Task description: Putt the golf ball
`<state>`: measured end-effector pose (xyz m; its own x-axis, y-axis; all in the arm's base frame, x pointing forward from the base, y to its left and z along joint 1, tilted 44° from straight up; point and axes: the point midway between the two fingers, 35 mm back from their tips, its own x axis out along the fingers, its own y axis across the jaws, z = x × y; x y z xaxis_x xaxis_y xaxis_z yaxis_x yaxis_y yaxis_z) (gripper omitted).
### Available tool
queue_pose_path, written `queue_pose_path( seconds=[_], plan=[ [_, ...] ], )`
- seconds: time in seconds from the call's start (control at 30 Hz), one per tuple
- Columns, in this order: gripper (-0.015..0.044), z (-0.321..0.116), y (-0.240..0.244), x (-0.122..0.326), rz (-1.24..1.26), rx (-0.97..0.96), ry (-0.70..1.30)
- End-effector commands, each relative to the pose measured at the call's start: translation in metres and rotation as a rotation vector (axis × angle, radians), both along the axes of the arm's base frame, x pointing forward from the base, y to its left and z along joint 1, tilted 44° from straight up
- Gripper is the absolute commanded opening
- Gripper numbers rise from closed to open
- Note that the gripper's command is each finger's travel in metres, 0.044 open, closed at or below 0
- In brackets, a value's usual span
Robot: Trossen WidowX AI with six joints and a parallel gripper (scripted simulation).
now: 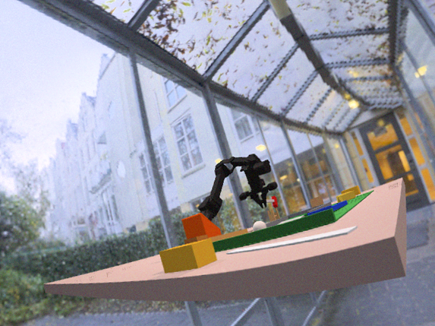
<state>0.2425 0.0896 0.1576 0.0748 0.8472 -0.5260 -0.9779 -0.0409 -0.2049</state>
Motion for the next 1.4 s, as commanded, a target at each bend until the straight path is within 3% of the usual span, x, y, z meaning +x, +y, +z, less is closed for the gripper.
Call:
queue_pose_path(
  seconds=[0.0, 0.2, 0.83, 1.37],
  plan=[
    [0.0000, 0.013, -0.010, -0.002, 0.000, 0.004, -0.004],
    [0.0000, 0.030, -0.022, -0.008, 0.000, 0.015, -0.005],
    [0.0000, -0.029, -0.107, 0.042, -0.320, -0.066, 0.339],
    [0.0000, -0.092, -0.196, 0.051, -0.613, -0.089, 0.664]
  ],
)
